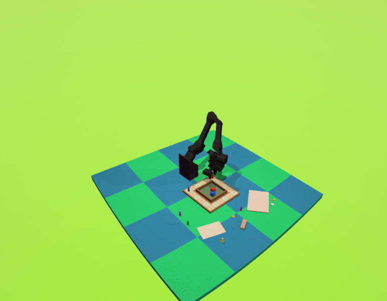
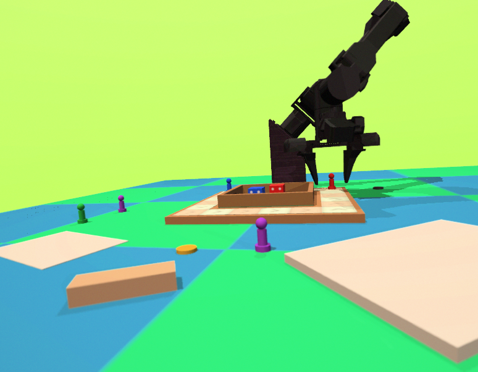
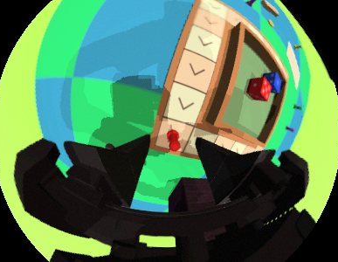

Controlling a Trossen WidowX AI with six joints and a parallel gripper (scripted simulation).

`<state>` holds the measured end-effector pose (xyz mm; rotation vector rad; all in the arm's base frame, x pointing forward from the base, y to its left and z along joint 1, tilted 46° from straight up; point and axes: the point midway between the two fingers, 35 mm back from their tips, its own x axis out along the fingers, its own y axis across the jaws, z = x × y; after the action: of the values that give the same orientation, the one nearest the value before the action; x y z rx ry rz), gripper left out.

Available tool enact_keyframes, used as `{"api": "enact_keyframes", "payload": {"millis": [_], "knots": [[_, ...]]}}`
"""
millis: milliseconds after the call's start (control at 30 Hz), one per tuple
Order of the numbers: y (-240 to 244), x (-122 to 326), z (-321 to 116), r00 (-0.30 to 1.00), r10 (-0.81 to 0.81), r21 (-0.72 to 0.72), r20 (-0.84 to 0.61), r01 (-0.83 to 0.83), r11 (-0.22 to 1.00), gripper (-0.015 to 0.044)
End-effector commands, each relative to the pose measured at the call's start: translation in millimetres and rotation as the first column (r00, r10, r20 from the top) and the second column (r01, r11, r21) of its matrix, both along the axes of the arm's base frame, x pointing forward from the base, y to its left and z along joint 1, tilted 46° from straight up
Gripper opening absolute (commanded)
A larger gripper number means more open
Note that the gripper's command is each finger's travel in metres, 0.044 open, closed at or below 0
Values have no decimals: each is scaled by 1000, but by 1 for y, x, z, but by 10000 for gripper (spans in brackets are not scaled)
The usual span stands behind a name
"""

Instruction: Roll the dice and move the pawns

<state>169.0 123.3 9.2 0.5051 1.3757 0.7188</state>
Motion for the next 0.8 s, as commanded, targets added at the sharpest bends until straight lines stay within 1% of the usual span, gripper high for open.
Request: {"api": "enact_keyframes", "payload": {"millis": [0,67,200,367,467,667,767], "knots": [[0,0,0,1000,2,0,3,-2,1000,394],[-5,1,4,1000,1,-4,2,-1,1000,440],[-31,-1,27,1000,-1,-7,-5,1,1000,440],[-35,-2,32,1000,-1,-5,-6,1,1000,440],[-47,6,25,1000,-6,-22,-2,6,1000,361],[-100,28,-12,1000,-10,-69,5,10,998,204],[-127,30,-34,1000,-5,-77,5,5,997,200]]}}
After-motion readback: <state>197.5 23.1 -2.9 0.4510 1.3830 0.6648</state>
